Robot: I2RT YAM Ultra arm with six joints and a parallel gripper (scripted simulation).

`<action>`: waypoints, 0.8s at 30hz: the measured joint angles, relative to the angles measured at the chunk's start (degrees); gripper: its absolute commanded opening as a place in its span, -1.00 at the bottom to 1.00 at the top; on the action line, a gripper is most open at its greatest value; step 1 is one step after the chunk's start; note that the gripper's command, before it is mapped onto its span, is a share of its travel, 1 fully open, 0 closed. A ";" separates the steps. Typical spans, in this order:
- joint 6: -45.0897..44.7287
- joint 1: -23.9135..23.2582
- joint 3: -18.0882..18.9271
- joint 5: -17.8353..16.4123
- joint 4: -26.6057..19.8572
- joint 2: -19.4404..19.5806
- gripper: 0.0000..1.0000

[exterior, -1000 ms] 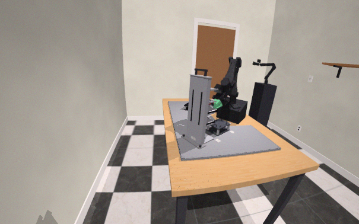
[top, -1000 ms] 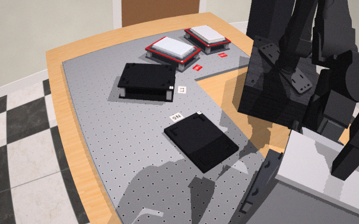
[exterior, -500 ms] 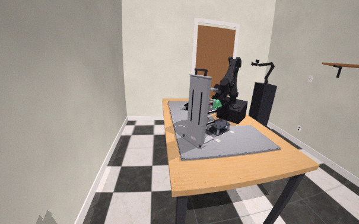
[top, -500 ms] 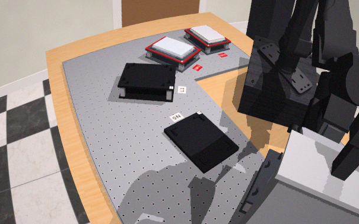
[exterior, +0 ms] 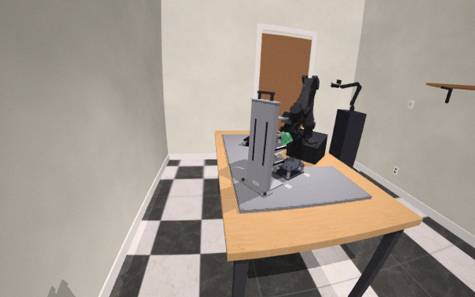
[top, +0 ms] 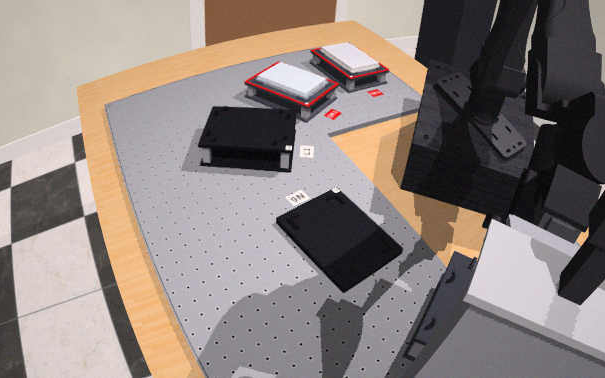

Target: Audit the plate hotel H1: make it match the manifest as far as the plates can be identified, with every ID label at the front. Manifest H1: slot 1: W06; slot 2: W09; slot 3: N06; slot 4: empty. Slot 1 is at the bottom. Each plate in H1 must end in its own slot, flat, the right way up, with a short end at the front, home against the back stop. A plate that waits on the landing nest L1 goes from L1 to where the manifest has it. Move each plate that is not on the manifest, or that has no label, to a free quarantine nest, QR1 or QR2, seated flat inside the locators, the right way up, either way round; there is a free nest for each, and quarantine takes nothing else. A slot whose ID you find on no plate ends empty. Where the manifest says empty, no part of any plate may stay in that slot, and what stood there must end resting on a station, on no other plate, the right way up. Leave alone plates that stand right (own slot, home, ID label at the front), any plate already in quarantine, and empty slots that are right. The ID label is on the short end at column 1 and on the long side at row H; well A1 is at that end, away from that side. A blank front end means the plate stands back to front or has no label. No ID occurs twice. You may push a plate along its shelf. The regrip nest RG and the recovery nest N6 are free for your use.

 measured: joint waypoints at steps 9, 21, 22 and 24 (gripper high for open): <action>-0.07 -0.09 0.37 -0.20 -0.66 0.07 -1.00; -0.07 -0.09 0.39 -0.20 -0.70 0.07 -1.00; -0.07 -0.09 0.39 -0.20 -0.70 0.07 -1.00; -0.07 -0.09 0.39 -0.20 -0.70 0.07 -1.00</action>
